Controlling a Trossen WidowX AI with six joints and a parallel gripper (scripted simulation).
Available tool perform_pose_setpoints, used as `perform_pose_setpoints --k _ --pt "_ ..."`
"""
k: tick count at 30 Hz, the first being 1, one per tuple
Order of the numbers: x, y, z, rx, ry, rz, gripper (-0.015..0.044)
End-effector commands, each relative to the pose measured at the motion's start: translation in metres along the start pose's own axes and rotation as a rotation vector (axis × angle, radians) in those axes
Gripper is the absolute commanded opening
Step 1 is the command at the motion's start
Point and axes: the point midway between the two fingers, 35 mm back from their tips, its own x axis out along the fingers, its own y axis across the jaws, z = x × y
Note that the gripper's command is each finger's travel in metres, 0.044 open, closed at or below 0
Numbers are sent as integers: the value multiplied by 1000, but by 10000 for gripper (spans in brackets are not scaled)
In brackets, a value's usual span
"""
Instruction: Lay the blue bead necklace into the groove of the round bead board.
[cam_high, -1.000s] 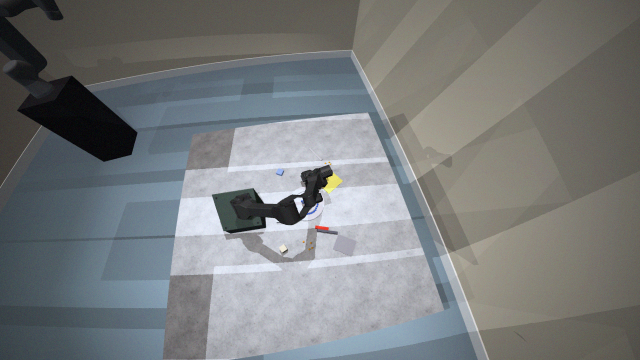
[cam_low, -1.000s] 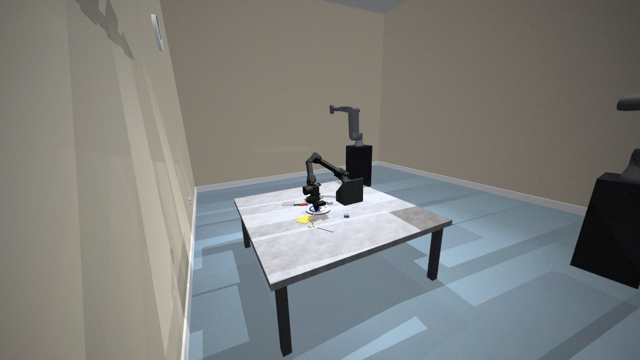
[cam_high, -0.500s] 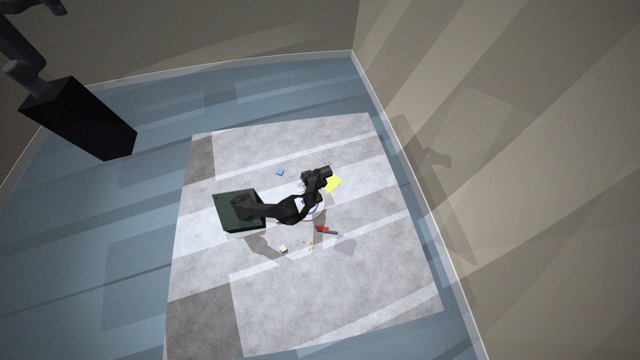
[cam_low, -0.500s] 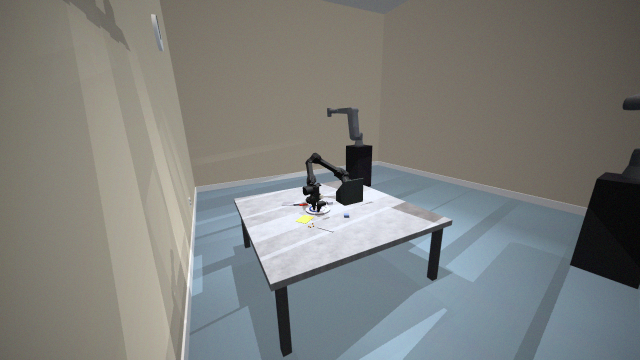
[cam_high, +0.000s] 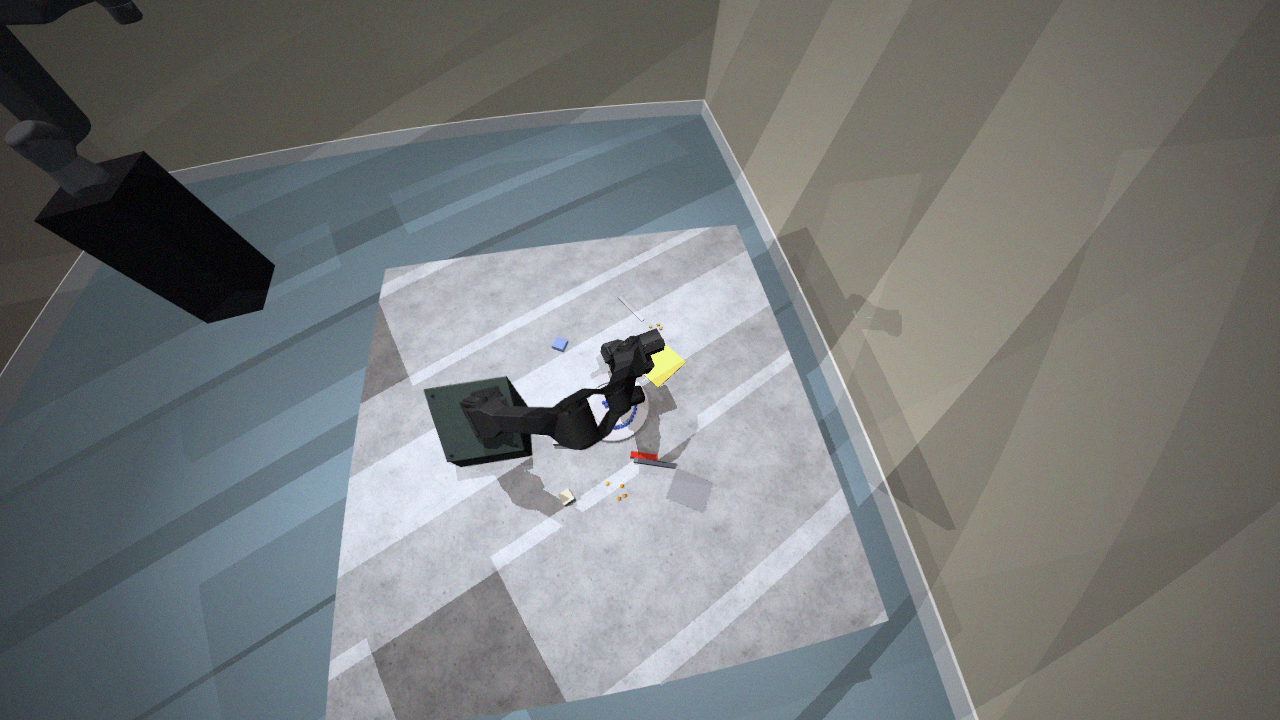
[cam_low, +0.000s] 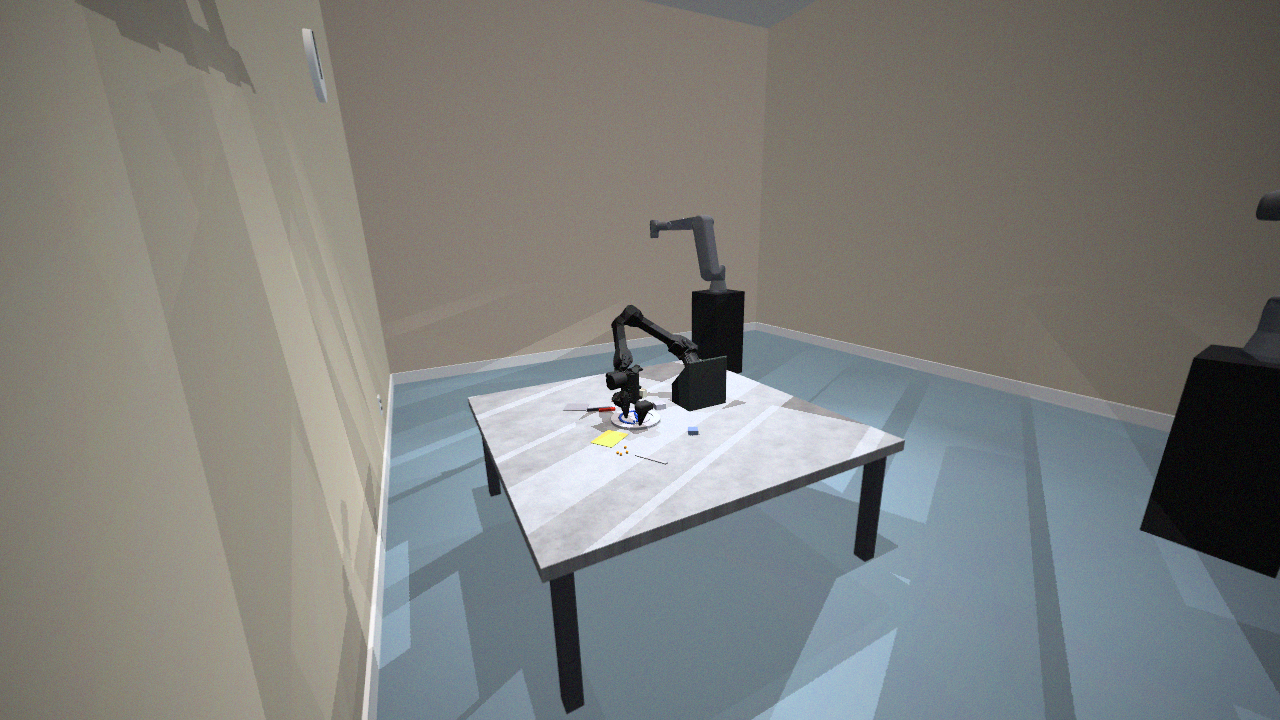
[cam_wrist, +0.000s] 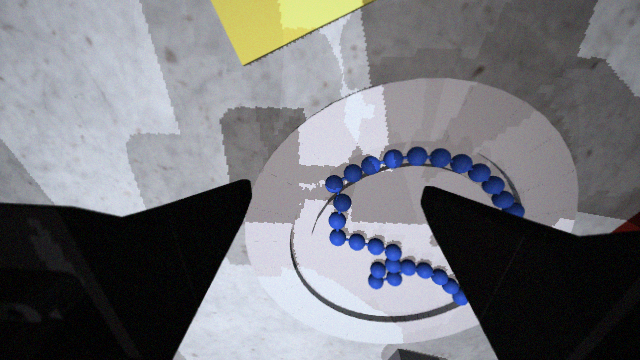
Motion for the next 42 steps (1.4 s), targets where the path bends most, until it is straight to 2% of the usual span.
perform_pose_setpoints --k 1,10,17,22,42 --pt "-1 -1 1 5 -2 0 440" --pt "-1 -1 1 5 -2 0 440" --pt "-32 -4 -8 -127 -2 2 256" --pt "-26 -4 -9 -132 -2 1 125" --pt "-3 -4 -8 -130 -4 -1 120"
